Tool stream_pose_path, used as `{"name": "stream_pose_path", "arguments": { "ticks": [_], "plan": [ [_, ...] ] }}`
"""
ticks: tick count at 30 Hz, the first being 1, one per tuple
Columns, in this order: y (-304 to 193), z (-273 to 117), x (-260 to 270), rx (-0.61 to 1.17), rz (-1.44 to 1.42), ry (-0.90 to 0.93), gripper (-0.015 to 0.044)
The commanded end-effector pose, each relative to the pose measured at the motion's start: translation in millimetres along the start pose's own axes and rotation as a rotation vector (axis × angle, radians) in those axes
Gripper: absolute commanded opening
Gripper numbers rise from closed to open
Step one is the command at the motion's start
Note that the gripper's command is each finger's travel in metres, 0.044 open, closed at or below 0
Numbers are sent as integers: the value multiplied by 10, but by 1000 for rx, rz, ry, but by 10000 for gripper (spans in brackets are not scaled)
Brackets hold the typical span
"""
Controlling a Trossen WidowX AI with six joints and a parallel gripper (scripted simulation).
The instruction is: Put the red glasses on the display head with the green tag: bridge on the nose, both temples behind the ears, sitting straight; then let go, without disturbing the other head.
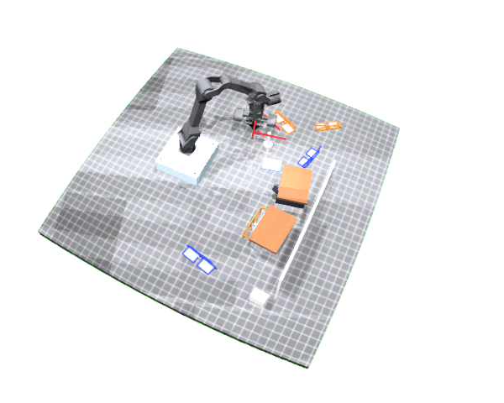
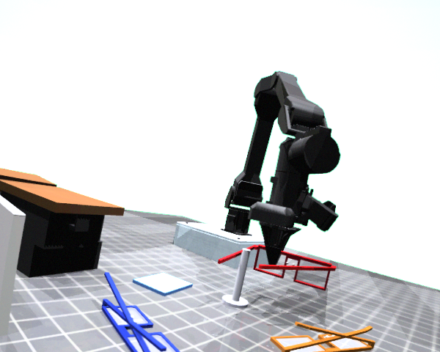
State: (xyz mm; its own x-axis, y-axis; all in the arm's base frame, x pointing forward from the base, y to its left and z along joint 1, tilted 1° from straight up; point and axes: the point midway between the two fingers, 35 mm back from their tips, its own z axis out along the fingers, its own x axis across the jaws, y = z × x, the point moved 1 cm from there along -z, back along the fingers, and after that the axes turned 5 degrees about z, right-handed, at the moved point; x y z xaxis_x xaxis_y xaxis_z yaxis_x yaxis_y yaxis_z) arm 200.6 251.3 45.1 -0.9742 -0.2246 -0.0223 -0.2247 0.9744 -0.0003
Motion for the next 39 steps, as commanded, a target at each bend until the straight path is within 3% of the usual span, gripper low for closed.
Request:
{"name": "stream_pose_path", "arguments": {
  "ticks": [1, 9, 18, 24, 39],
  "plan": [
    [-15, -4, -2, -1, -2, -1, 0],
    [-66, -36, -11, -1, -2, -1, 0],
    [-106, -558, -16, -1, -2, -1, 0],
    [-125, -605, -18, 0, 24, -1, 0],
    [-448, -604, -129, 2, 522, -3, 0]
  ]
}}
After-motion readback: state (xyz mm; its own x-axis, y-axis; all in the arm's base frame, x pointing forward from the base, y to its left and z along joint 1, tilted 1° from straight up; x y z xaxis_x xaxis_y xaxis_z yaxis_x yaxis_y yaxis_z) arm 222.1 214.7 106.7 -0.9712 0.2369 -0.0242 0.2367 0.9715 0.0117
